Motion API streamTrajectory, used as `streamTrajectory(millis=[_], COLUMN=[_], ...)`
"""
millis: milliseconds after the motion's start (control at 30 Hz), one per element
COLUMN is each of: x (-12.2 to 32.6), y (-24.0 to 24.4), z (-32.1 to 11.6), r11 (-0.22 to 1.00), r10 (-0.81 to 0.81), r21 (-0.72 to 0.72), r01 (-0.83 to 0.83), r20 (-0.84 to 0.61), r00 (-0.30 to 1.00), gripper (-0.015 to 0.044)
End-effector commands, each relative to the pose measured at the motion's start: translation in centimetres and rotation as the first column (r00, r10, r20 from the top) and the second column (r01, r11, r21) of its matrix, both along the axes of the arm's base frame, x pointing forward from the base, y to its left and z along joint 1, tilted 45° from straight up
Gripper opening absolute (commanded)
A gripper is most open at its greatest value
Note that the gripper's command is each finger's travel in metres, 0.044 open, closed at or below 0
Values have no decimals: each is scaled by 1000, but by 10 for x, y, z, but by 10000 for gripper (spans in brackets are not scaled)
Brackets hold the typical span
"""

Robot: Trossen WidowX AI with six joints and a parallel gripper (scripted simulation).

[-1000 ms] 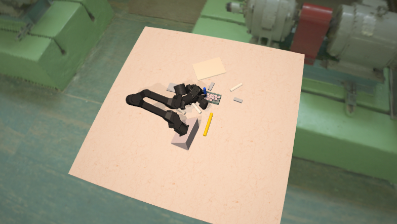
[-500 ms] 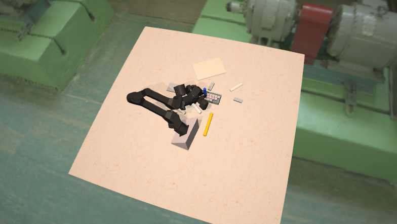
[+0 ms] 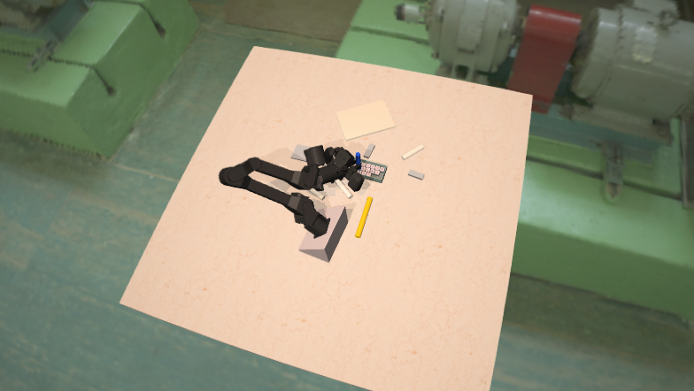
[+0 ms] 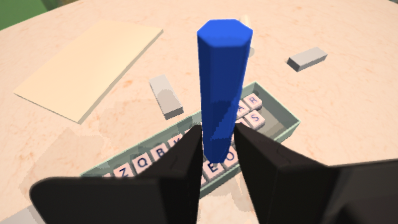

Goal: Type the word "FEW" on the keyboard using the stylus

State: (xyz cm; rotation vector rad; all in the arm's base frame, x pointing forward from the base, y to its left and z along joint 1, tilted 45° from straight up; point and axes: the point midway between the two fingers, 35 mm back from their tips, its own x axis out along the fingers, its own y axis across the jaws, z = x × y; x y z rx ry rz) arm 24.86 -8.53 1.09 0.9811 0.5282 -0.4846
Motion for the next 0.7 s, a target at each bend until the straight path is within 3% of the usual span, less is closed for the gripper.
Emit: streamTrajectory(millis=[0, 667], x=[0, -7], y=[-8, -18], z=[7, 19], r11=[1000, 1000], r10=[0, -6], r21=[-8, -4], r01=[0, 6], r20=[3, 2], r00=[1000, 1000], gripper=[81, 64])
